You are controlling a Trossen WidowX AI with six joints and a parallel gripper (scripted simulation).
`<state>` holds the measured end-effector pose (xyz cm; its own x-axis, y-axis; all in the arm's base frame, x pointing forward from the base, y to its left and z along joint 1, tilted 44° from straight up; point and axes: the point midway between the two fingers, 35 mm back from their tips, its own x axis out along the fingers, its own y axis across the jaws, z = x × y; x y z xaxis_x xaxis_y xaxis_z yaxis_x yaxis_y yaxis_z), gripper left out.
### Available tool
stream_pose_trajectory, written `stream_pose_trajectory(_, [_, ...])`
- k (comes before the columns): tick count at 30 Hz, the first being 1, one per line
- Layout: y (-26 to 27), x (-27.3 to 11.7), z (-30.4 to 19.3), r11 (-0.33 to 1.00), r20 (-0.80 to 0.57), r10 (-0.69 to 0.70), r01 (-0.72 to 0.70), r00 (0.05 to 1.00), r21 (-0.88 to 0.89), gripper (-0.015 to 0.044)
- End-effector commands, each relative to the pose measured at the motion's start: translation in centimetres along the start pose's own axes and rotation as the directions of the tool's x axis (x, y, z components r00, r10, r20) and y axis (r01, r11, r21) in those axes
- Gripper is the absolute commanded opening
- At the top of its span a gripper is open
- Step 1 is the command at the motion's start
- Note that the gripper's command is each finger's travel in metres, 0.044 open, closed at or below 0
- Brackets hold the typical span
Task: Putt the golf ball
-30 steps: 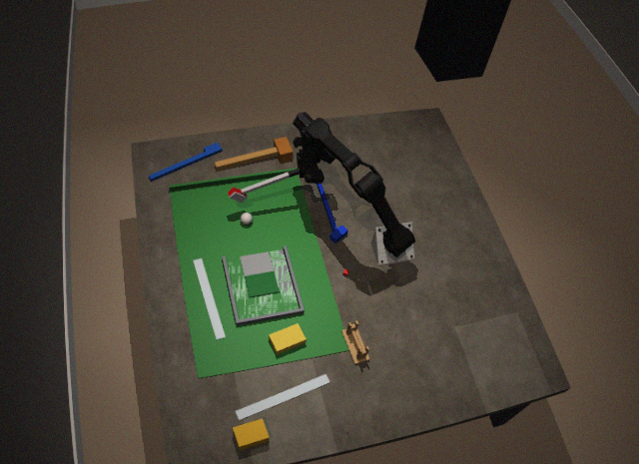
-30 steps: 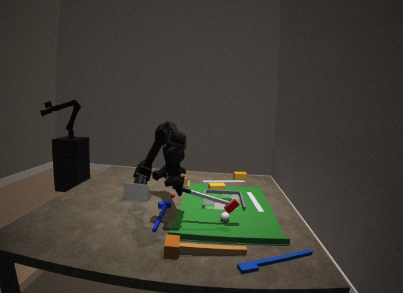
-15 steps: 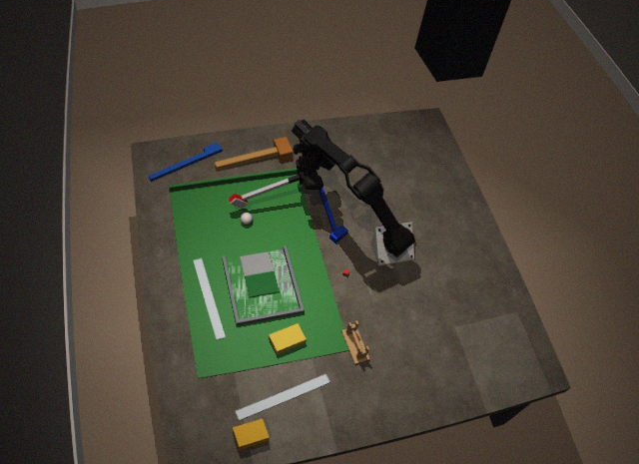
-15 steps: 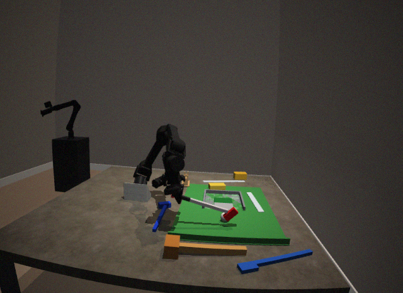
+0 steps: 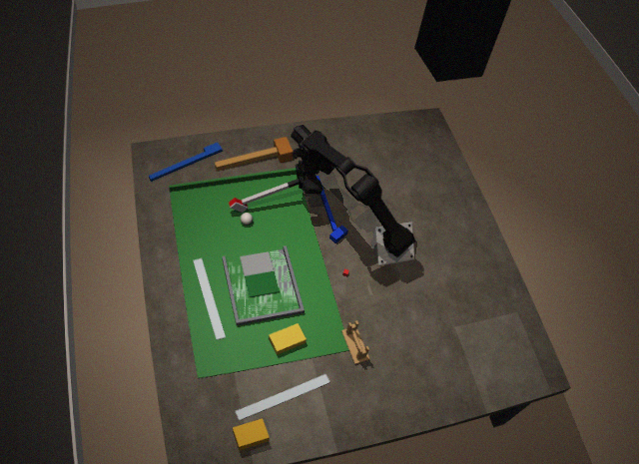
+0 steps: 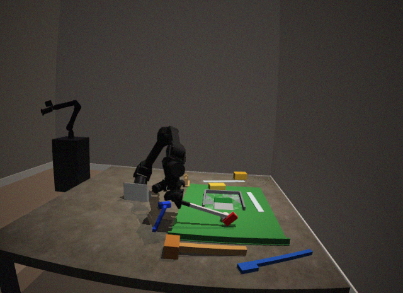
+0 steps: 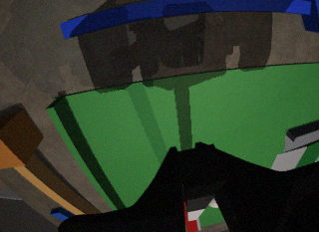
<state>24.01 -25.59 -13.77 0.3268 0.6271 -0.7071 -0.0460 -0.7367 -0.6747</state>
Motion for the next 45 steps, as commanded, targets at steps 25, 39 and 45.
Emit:
stream_pose_trajectory(25, [2.9,0.5,0.1,1.0,-0.008,-0.004,0.004,1.0,0.007,0.0])
stream_pose_trajectory(39, [-1.2,0.3,-0.6,1.0,-0.006,-0.007,0.007,1.0,0.012,0.0])
stream_pose_trajectory(45, [-8.1,0.4,-0.4,1.0,-0.007,-0.011,0.011,1.0,0.012,0.0])
